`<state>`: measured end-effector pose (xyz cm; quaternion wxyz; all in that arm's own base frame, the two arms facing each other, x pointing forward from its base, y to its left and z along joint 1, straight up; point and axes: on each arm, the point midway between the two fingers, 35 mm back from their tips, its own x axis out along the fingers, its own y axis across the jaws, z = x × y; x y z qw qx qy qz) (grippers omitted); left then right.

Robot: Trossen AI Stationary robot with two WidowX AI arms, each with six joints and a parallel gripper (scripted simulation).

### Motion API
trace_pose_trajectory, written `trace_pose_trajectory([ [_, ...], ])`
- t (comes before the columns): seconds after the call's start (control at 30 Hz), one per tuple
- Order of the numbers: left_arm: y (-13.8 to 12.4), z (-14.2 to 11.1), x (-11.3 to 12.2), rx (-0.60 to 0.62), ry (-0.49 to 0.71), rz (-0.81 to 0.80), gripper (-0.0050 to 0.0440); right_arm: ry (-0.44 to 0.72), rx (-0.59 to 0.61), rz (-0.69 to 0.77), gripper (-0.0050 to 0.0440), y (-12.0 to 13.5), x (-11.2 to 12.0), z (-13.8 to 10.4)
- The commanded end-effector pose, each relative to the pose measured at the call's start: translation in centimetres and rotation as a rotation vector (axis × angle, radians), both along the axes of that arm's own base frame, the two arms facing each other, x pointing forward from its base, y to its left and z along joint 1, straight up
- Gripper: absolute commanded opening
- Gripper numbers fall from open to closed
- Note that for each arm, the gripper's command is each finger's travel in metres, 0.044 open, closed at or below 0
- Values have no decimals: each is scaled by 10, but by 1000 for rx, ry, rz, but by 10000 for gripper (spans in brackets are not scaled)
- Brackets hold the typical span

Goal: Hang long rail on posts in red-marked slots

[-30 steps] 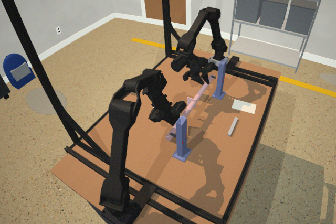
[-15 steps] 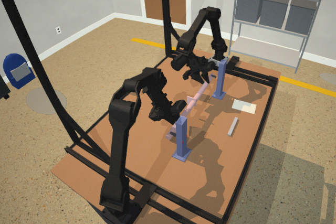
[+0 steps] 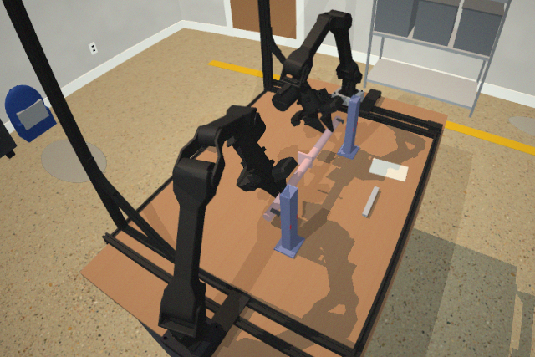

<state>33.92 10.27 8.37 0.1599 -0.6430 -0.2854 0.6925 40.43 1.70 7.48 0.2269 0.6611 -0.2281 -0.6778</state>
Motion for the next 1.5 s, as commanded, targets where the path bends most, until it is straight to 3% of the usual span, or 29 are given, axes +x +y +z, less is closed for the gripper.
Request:
trace_pose_trajectory([
  [0.0,1,2,-2,10,4,-2,0,-10,0,4,0,1,1,4],
  [1.47,4,-6,-2,10,4,-2,0,-10,0,4,0,-2,1,-5],
])
